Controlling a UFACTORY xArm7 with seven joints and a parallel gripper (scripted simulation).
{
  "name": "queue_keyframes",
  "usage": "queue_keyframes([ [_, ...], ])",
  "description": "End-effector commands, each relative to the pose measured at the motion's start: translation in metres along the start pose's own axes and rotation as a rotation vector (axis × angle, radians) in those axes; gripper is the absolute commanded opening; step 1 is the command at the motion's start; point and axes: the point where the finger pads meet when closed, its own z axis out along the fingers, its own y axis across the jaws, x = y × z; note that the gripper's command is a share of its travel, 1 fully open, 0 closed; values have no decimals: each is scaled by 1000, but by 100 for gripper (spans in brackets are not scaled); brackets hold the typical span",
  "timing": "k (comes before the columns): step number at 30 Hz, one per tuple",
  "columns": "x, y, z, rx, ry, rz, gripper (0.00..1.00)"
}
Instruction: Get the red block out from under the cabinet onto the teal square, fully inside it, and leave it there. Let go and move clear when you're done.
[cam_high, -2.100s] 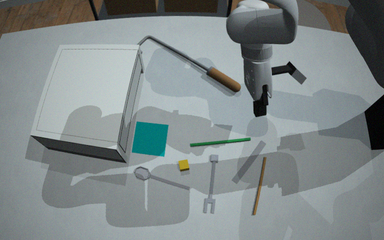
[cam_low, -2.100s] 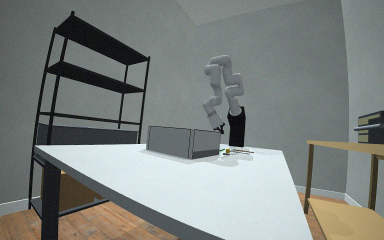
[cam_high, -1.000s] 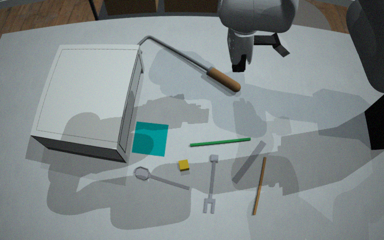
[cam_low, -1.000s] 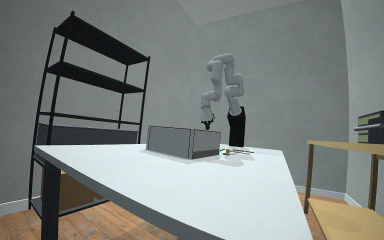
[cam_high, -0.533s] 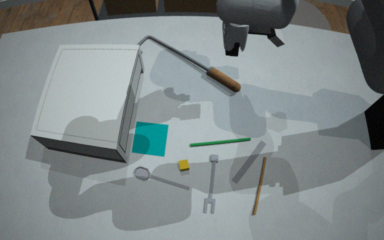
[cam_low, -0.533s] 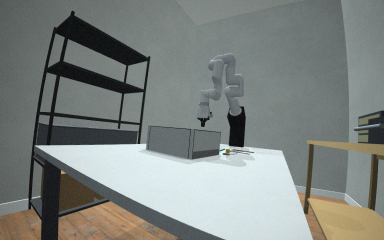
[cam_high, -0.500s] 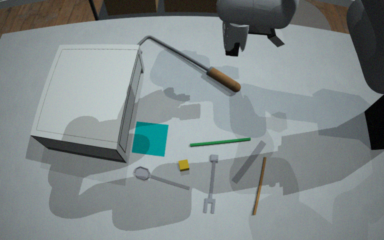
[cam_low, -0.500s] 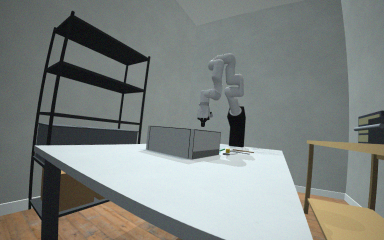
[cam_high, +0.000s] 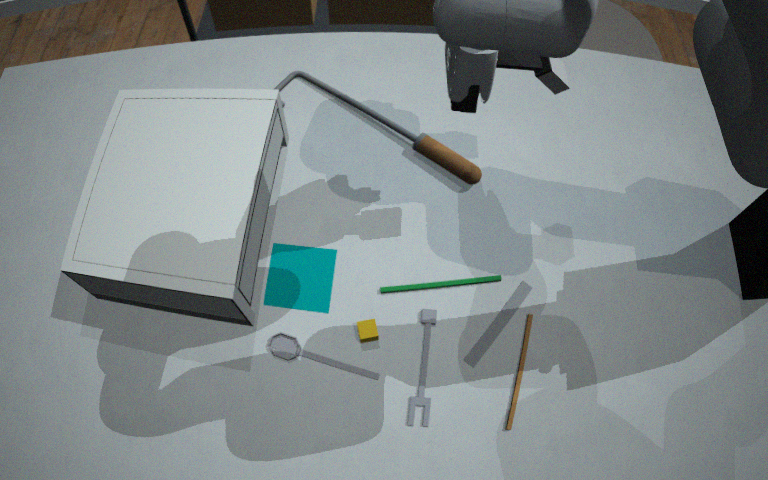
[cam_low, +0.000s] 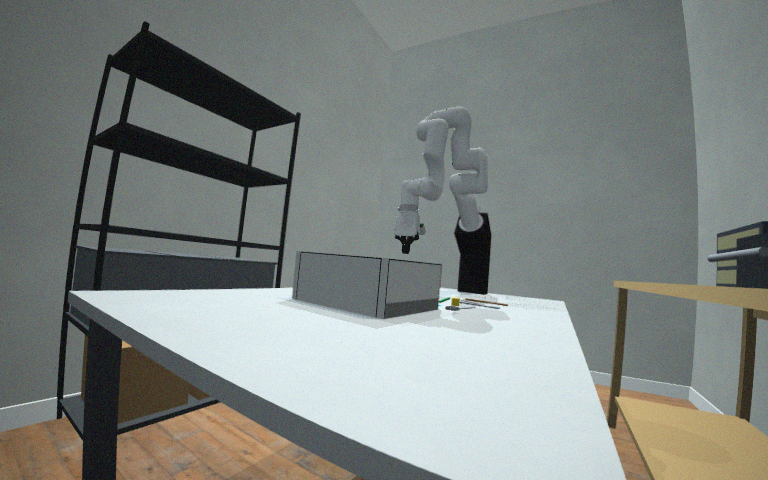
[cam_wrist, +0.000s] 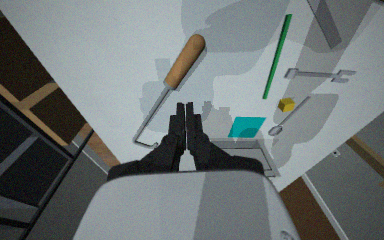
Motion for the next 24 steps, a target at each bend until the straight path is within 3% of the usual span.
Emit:
queue_keyframes([
  [1,-1,-1,0,1,-2,0,0],
  [8,0,-1,1,1,-2,185,0],
  [14,1,-1,3,0,-4,616,0],
  [24,1,-1,3,0,-4,634,0],
])
